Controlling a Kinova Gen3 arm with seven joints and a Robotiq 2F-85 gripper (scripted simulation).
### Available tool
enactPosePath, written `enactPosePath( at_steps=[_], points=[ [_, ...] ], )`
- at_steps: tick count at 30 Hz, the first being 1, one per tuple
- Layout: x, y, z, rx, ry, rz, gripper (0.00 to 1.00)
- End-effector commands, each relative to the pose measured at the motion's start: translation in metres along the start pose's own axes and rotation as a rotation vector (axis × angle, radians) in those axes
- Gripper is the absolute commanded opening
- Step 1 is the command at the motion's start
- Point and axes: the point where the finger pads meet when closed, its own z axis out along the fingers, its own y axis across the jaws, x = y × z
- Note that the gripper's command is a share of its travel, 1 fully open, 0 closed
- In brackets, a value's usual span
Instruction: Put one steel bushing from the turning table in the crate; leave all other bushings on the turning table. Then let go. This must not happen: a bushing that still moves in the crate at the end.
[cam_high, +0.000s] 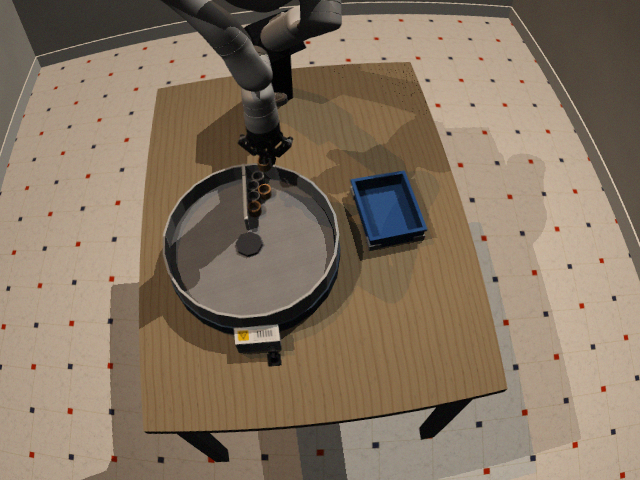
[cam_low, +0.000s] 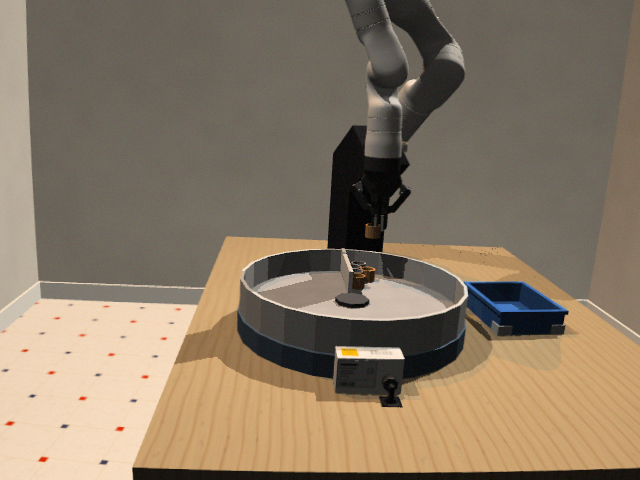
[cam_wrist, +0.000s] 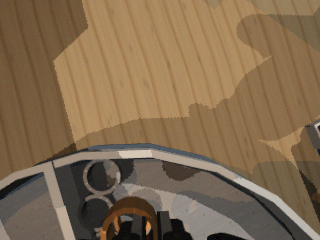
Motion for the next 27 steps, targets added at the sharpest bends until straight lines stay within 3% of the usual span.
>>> enactPosePath(
  at_steps=[1, 12, 13, 17, 27],
  points=[
    [0.001, 0.000, 0.000, 0.022, -0.040, 0.001, 0.00],
    [0.001, 0.000, 0.000, 0.022, -0.040, 0.001, 0.00],
    [-0.011, -0.001, -0.001, 0.001, -0.003, 0.000, 0.00],
    [-0.055, -0.004, -0.003, 0.007, -0.013, 0.001, 0.00],
    [-0.055, -0.004, -0.003, 0.007, -0.013, 0.001, 0.00]
  ],
)
